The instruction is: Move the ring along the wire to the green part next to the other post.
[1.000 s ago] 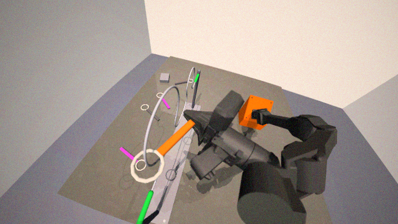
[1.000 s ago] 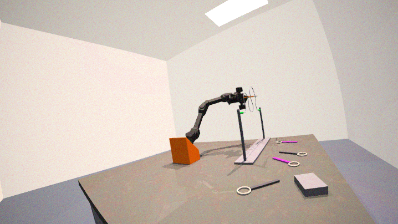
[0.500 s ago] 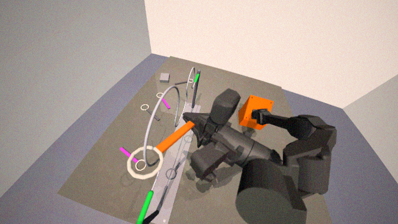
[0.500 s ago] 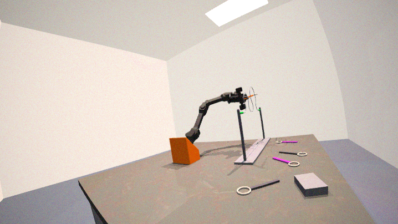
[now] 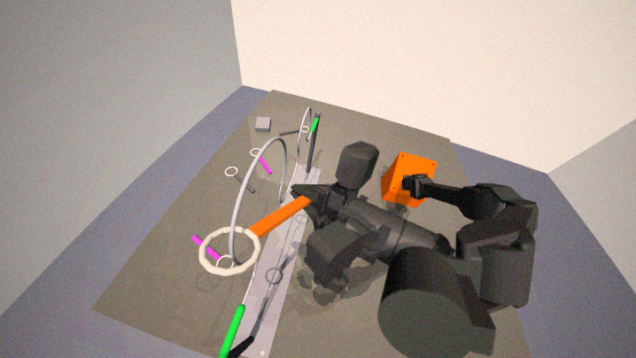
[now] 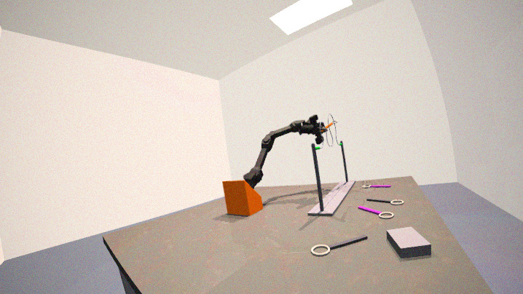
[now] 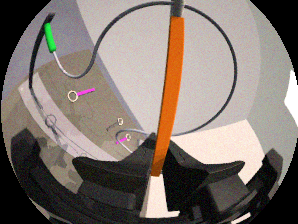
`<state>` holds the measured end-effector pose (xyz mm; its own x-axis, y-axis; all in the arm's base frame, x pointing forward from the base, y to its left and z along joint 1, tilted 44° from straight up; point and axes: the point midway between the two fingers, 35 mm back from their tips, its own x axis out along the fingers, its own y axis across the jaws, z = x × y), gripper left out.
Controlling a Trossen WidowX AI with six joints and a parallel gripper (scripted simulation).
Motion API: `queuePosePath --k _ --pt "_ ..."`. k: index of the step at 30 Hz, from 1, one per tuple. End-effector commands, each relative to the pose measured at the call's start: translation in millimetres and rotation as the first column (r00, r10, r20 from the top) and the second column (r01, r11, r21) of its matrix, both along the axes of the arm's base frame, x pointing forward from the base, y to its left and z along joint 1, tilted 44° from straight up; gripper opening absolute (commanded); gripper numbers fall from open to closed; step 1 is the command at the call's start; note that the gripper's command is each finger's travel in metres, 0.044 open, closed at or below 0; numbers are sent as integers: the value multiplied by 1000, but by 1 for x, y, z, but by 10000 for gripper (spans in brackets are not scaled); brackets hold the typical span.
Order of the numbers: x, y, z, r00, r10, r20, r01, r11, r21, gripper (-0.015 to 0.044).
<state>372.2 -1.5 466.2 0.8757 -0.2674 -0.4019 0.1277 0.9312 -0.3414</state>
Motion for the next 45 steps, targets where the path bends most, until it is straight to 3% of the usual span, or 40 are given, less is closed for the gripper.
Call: queuePosePath --k 1,45 --pt "0 2 -1 1000 3 8 -3 998 60 -150" --pt "4 19 -3 993 4 115 -70 817 572 -150"
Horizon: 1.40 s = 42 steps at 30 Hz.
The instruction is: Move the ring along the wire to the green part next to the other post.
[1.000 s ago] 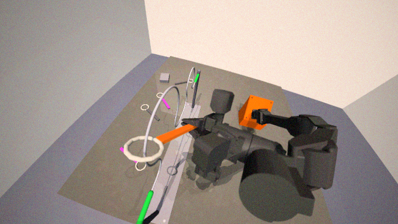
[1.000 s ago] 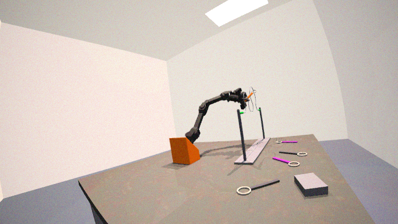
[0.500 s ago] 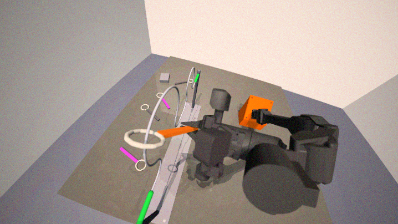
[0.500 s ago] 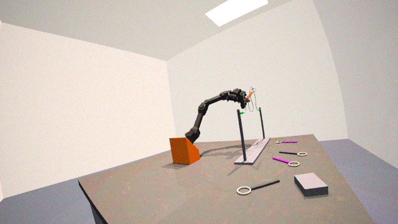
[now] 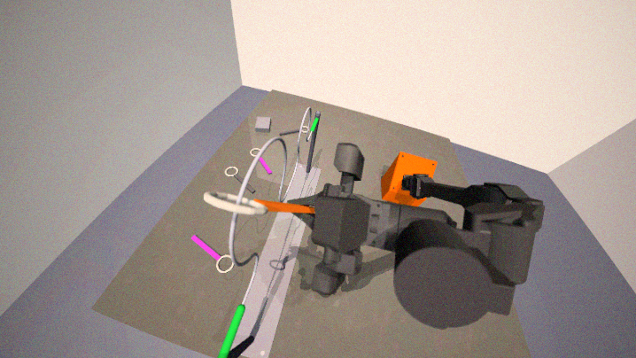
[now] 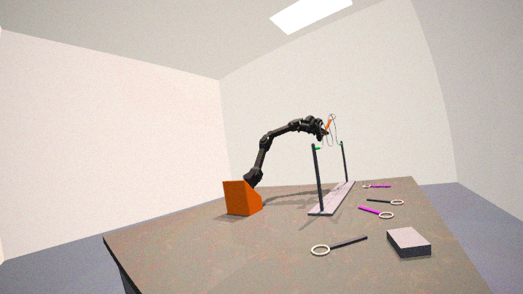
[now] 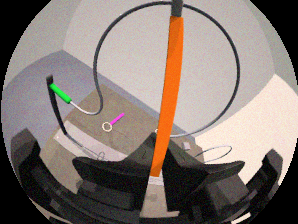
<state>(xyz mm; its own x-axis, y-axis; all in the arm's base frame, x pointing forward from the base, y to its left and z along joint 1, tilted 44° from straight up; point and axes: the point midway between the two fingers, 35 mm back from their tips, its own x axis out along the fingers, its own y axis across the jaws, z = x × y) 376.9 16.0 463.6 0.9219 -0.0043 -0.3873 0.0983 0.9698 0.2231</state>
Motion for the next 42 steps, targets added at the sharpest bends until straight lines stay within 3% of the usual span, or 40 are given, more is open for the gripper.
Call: queuePosePath --k 1,42 --pt "0 2 0 1000 4 11 -4 998 61 -150" --pt "3 16 7 992 -9 123 -59 841 538 -150"
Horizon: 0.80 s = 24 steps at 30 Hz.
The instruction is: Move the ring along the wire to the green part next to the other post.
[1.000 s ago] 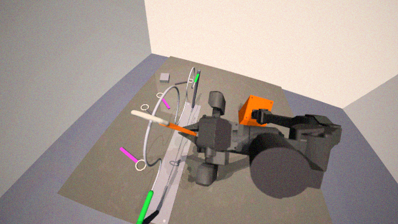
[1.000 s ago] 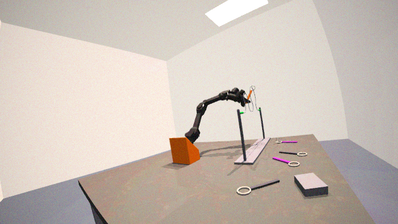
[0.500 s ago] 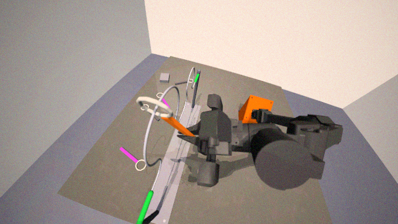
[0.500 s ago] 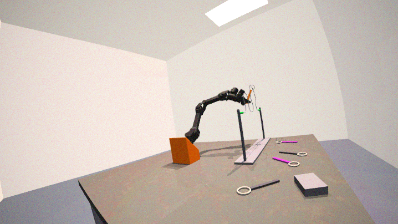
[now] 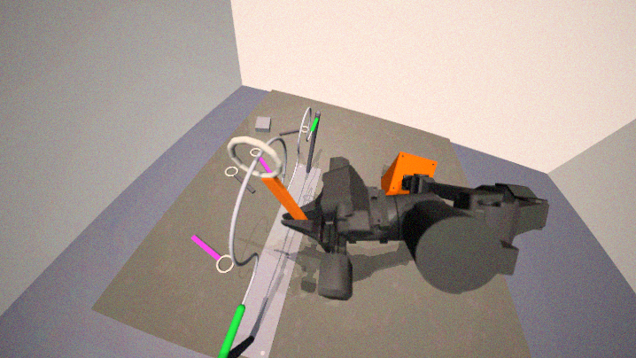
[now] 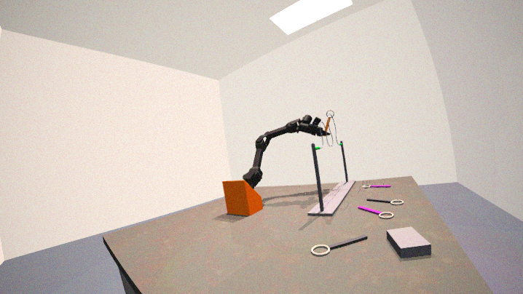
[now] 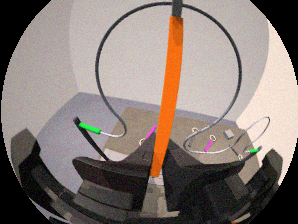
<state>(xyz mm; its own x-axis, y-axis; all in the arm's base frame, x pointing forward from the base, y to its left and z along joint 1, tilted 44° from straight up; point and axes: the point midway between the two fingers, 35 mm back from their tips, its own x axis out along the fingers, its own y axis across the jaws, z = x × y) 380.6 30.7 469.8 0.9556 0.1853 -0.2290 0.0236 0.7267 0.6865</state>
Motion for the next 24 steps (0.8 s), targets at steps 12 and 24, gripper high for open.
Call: queuePosePath --k 12,24 --pt "0 5 4 999 0 39 -7 981 193 -150" --pt "1 7 8 998 -8 67 -15 942 335 -150"
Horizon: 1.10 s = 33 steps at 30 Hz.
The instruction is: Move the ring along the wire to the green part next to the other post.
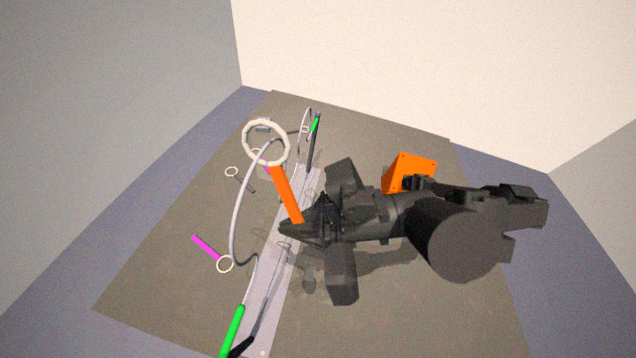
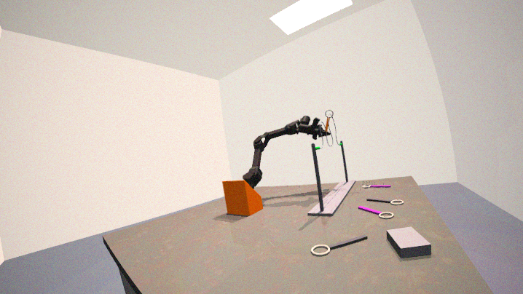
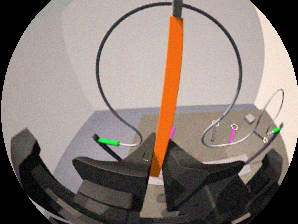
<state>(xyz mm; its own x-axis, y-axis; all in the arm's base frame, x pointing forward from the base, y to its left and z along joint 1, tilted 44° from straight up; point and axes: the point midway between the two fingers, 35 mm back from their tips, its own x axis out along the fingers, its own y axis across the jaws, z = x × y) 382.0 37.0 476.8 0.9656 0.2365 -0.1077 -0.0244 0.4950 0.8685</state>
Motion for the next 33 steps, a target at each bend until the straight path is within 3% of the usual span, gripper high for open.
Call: queuePosePath --k 1,33 --pt "-1 1 1 1000 2 10 -3 998 58 -150" --pt "0 5 13 996 -18 84 -21 900 435 -150"
